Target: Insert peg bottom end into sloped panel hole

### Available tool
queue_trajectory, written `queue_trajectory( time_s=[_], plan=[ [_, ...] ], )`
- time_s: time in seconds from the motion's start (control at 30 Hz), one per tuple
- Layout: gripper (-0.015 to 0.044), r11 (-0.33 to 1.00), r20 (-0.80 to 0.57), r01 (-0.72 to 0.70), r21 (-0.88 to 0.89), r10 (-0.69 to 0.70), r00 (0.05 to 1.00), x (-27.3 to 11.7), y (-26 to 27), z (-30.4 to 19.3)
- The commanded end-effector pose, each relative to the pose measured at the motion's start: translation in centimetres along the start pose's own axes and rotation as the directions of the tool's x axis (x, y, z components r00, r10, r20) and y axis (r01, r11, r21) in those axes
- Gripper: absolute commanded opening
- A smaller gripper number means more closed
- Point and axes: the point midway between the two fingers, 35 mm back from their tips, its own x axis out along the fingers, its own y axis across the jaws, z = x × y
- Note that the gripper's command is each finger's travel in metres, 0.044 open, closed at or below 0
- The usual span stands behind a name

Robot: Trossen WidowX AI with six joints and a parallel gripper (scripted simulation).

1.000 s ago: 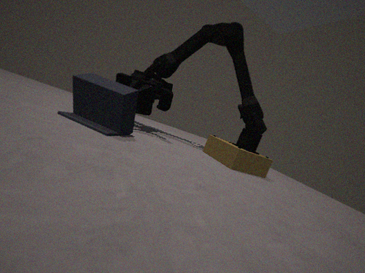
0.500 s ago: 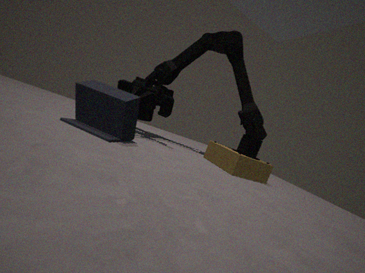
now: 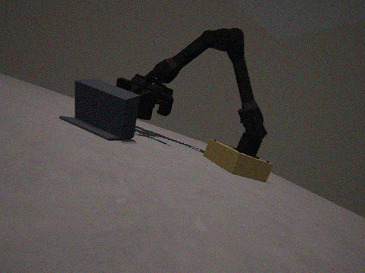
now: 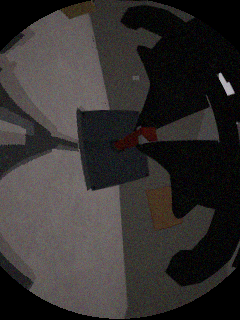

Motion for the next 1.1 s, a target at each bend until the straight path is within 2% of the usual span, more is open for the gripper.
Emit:
queue_trajectory(
  time_s=[0.0, 1.07],
  plan=[
    [0.0000, 1.000, -0.001, 0.002, 0.006, -0.002, 1.000, 0.3, -0.2, 0.1],
    [0.0000, 1.000, -0.003, 0.002, 0.006, -0.002, 1.000, 2.4, -0.2, 0.1]
  ],
)
